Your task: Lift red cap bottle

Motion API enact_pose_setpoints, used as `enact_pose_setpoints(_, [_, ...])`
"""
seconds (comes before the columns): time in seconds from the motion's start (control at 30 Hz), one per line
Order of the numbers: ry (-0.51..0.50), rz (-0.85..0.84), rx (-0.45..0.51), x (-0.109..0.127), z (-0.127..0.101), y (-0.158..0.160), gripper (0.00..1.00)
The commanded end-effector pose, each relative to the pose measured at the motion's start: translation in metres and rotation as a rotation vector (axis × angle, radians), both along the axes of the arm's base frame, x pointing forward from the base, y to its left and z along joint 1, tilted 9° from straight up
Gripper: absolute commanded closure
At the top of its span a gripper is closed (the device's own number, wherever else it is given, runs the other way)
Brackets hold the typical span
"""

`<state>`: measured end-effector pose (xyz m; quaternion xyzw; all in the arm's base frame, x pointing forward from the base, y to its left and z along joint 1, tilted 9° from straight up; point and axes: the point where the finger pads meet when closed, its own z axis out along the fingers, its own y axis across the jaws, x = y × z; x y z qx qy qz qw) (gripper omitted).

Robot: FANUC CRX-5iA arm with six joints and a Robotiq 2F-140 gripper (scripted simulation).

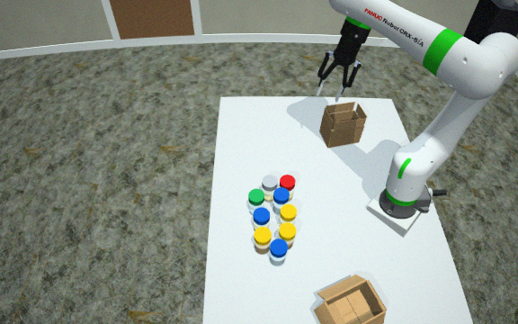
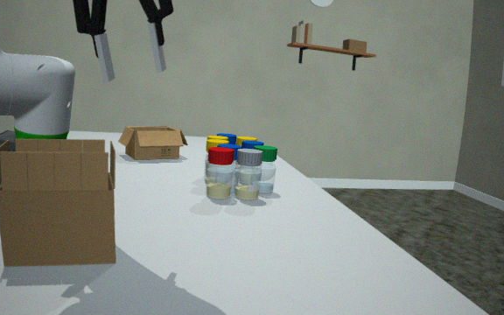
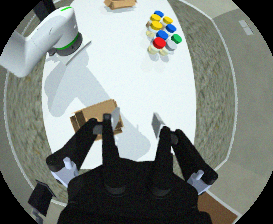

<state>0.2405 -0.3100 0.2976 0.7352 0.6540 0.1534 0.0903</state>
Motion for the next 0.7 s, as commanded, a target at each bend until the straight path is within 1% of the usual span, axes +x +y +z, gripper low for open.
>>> enact_pose_setpoints(0.0, [0.018, 0.003, 0.014, 0.023, -0.005, 0.007, 0.49])
enact_pose_setpoints(0.13, [0.018, 0.003, 0.014, 0.023, -0.005, 0.007, 0.49])
enact_pose_setpoints(0.17, [0.019, 0.009, 0.018, 0.026, -0.007, 0.013, 0.49])
enact_pose_setpoints(0.47, [0.079, 0.045, 0.067, 0.103, -0.027, 0.075, 0.49])
enact_pose_setpoints(0.67, [0.079, 0.045, 0.067, 0.103, -0.027, 0.075, 0.49])
